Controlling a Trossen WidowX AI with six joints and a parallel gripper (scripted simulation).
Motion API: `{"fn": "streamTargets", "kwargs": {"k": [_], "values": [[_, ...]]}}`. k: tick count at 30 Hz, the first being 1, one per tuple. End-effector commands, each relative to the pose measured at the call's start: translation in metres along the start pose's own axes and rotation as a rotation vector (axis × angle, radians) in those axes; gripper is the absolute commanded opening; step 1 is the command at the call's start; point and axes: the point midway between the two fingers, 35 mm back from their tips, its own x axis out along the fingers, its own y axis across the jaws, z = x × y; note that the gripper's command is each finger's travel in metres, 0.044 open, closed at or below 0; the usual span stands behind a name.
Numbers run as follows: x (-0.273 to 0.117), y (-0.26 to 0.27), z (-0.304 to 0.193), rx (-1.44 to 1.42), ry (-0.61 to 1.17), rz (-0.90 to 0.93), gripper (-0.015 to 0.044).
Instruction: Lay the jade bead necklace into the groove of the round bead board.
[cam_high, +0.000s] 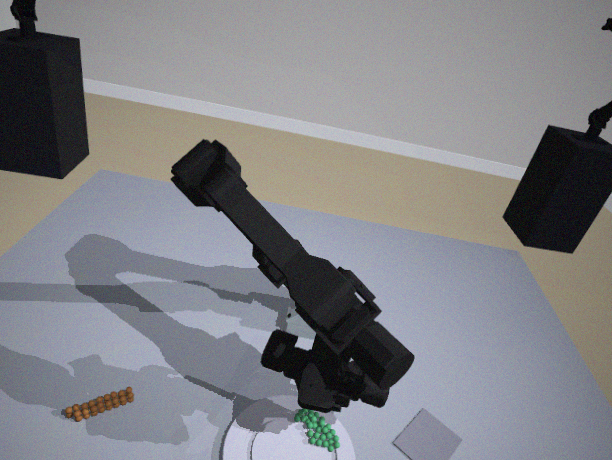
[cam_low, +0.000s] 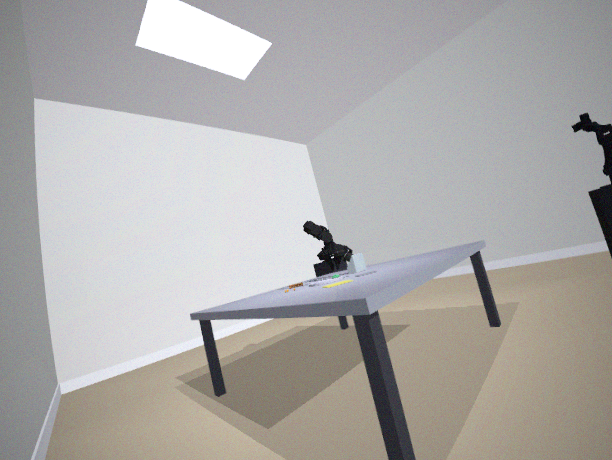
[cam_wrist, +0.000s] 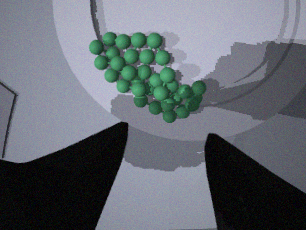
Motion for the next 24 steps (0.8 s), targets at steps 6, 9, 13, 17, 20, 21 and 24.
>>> {"fn": "streamTargets", "kwargs": {"k": [6, 9, 13, 17, 20, 21, 24], "values": [[0.013, -0.002, -0.004, -0.031, 0.002, 0.002, 0.0200], [0.006, -0.001, -0.003, -0.024, 0.002, 0.005, 0.0200], [0.010, -0.001, -0.003, -0.025, 0.002, 0.005, 0.0200], [0.017, -0.001, -0.003, -0.026, 0.002, 0.004, 0.0200], [0.022, -0.001, -0.003, -0.027, 0.002, 0.004, 0.0200], [0.023, -0.001, -0.003, -0.028, 0.002, 0.004, 0.0200], [0.028, -0.002, -0.003, -0.029, 0.002, 0.003, 0.0200]]}}
